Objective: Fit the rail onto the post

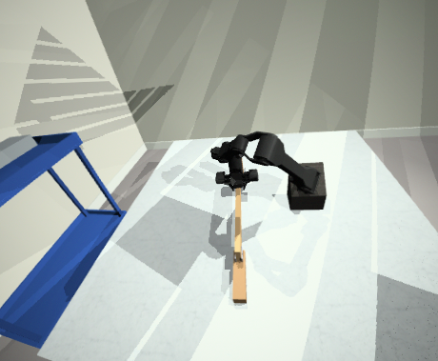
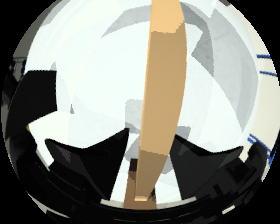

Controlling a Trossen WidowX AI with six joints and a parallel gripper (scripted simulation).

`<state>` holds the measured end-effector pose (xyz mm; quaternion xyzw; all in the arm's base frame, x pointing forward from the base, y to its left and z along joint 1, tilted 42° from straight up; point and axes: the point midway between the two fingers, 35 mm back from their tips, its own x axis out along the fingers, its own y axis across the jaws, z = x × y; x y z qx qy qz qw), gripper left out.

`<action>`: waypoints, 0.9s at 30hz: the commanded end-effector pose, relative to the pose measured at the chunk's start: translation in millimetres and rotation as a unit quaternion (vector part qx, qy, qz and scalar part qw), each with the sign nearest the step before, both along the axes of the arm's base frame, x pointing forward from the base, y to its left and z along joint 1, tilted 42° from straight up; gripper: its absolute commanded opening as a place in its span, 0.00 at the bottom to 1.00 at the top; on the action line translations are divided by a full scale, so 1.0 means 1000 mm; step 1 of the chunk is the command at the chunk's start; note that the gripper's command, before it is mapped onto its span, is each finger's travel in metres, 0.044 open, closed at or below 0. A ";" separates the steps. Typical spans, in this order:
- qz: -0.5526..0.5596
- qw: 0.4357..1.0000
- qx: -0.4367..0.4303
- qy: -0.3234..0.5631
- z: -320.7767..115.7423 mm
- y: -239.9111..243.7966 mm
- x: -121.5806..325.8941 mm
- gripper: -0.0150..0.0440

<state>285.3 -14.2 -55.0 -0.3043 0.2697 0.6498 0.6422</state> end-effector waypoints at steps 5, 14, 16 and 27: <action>0.000 1.000 0.000 -0.001 0.000 0.000 0.000 0.97; -0.001 1.000 -0.001 -0.003 0.033 0.002 -0.001 1.00; -0.001 1.000 -0.001 -0.004 0.042 0.002 -0.002 1.00; -0.001 1.000 -0.001 -0.004 0.042 0.002 -0.002 1.00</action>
